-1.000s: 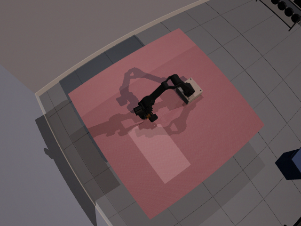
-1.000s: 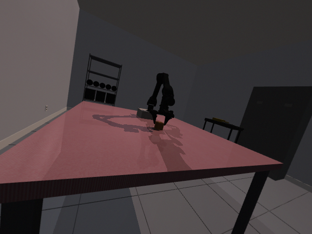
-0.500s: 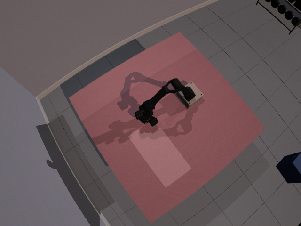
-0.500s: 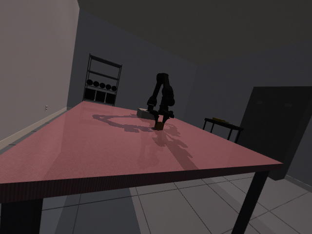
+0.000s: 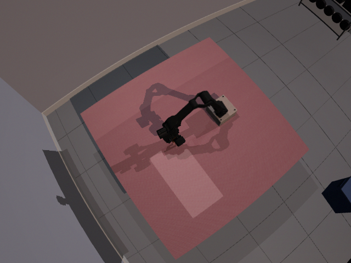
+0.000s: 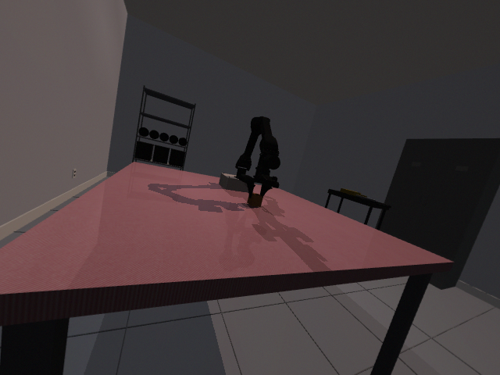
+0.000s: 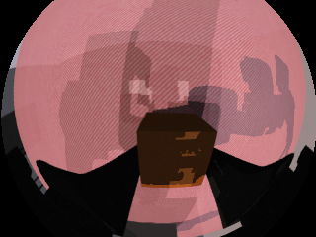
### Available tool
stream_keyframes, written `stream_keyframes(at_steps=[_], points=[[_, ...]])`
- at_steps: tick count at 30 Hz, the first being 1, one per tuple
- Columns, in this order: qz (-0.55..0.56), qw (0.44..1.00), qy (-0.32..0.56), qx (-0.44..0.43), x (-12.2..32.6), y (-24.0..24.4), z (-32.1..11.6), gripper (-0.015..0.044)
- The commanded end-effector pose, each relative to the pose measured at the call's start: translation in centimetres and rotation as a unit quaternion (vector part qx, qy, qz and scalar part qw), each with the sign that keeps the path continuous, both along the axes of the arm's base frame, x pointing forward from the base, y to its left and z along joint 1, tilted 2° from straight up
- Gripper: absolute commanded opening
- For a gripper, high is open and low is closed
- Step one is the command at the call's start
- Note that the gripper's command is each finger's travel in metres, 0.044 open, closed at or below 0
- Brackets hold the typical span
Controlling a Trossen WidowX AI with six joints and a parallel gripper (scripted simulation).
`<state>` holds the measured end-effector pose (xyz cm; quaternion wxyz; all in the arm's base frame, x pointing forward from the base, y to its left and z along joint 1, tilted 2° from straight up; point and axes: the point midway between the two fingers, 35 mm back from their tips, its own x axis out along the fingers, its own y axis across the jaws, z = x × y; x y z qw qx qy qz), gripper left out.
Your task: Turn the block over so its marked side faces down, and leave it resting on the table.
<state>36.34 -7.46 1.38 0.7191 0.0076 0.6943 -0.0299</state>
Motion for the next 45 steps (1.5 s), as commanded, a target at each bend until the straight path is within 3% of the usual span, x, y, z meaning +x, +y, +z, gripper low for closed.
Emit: stream_keyframes(at_steps=[1,7,38,45], points=[[0.0,1.0,-0.009,-0.003,0.3,0.0,2.1,0.0],[0.0,1.0,-0.021,-0.003,0.3,0.0,2.1,0.0],[0.008,0.966,-0.26,-0.016,-0.2,0.0,1.5,0.0],[0.008,0.961,-0.275,-0.017,0.0,-0.1,1.2,0.0]])
